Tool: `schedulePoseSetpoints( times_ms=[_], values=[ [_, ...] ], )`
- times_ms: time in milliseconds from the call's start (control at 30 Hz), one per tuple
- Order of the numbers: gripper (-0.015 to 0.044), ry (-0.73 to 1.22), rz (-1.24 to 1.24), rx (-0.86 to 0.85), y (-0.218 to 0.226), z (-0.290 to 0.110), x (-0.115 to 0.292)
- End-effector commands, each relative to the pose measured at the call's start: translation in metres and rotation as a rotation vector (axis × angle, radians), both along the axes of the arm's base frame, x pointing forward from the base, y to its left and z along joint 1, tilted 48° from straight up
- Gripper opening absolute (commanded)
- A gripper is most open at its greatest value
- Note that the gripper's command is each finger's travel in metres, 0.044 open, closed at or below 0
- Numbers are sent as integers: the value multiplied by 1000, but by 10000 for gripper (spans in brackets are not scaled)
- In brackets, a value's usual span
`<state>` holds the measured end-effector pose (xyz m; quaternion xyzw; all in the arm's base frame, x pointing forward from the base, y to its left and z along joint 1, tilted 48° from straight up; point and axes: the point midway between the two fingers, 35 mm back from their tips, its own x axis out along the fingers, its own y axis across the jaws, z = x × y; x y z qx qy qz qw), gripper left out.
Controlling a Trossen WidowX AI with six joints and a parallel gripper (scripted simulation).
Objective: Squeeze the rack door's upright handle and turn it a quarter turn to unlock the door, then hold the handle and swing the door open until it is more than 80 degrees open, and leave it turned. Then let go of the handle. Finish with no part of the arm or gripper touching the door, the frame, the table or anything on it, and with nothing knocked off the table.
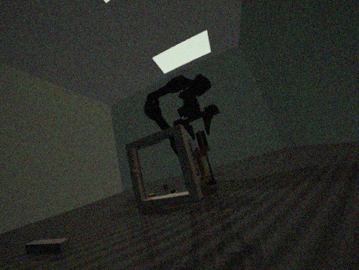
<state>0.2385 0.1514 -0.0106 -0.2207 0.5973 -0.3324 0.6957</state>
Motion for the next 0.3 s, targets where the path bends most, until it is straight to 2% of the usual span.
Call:
schedulePoseSetpoints(
  times_ms=[0, 267],
  values=[
    [285, 1, -6, 2, 4, 2, 0],
    [285, 2, -6, 2, 12, 10, -1]
  ],
)
